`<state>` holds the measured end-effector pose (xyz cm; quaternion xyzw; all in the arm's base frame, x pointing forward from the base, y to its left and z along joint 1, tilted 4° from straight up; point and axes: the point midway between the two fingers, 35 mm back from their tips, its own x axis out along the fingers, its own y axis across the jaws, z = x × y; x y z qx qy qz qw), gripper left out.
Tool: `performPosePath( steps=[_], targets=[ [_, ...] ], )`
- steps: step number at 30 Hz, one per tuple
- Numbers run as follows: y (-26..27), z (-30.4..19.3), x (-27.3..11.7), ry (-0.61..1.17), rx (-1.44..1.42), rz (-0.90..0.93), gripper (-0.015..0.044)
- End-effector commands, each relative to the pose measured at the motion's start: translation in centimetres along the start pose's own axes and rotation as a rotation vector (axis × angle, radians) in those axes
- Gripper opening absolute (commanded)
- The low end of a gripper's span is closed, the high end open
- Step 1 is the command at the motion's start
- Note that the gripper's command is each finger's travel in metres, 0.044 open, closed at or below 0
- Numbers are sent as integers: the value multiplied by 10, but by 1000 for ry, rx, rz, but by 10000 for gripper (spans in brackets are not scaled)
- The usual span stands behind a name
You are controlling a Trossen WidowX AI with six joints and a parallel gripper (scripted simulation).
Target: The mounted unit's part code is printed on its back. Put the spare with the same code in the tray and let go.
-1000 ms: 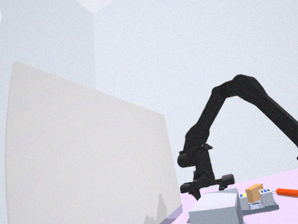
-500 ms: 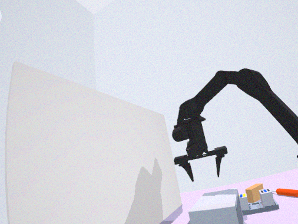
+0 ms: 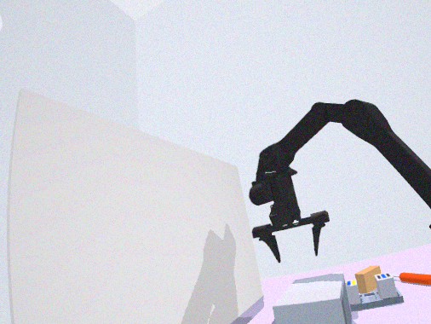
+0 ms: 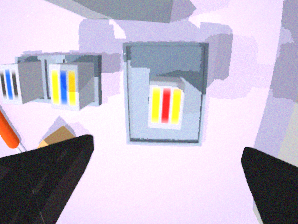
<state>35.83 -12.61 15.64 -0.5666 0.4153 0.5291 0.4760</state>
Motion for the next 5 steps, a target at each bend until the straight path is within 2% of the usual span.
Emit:
performPosePath(
  steps=[1,5],
  targets=[
    [0,0,-1,2,0,-3,440],
    [0,0,-1,2,0,-3,440]
  ],
)
